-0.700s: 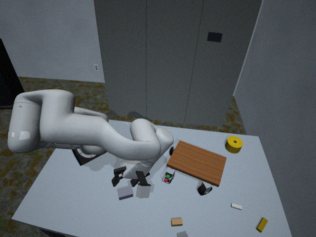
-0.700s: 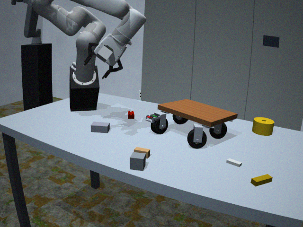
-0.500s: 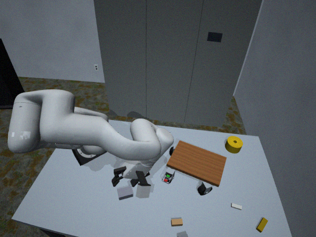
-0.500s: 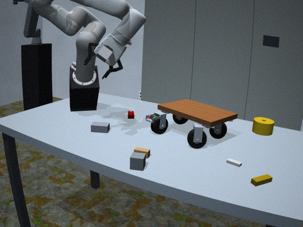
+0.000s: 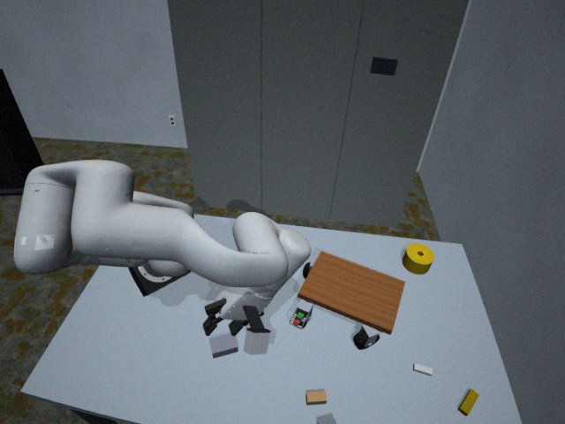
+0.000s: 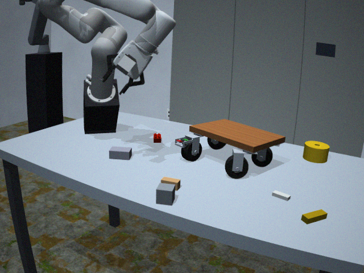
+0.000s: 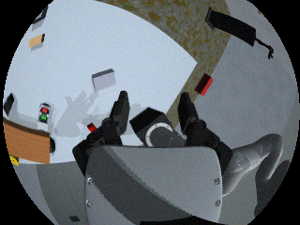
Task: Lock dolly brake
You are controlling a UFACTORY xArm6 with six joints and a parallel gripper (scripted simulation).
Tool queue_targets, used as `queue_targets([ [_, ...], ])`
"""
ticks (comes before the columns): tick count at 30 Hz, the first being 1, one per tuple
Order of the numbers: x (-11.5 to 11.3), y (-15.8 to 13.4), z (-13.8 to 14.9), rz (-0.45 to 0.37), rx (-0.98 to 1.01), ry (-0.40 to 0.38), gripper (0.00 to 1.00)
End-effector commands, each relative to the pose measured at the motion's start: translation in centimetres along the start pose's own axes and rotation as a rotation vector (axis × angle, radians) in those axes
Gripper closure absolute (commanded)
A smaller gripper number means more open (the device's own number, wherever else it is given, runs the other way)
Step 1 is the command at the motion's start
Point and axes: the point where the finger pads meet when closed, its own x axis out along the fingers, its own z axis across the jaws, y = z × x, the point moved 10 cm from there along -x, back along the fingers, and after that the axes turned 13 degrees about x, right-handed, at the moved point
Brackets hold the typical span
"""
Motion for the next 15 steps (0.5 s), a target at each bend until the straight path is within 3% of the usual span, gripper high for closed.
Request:
queue_targets([
  [1,-0.5,-0.4,-1.8,0.011,-0.058,0.065,1.0],
  [3,-1.1,-1.2,-4.1,0.027,-0.14,0.15,1.0],
  [8,-1.6,-1.7,-5.5,0.037,-0.193,0.202,1.0],
  [9,-2.0,-2.4,-7.0,0.048,-0.252,0.26,1.0],
  [13,-2.0,-2.4,-7.0,0.048,-0.252,0.26,1.0],
  [14,-2.6,-3.2,-8.4,0.059,-0.314,0.319,1.0],
  [15,-2.6,-3.2,-8.4,0.059,-0.314,0.319,1.0],
])
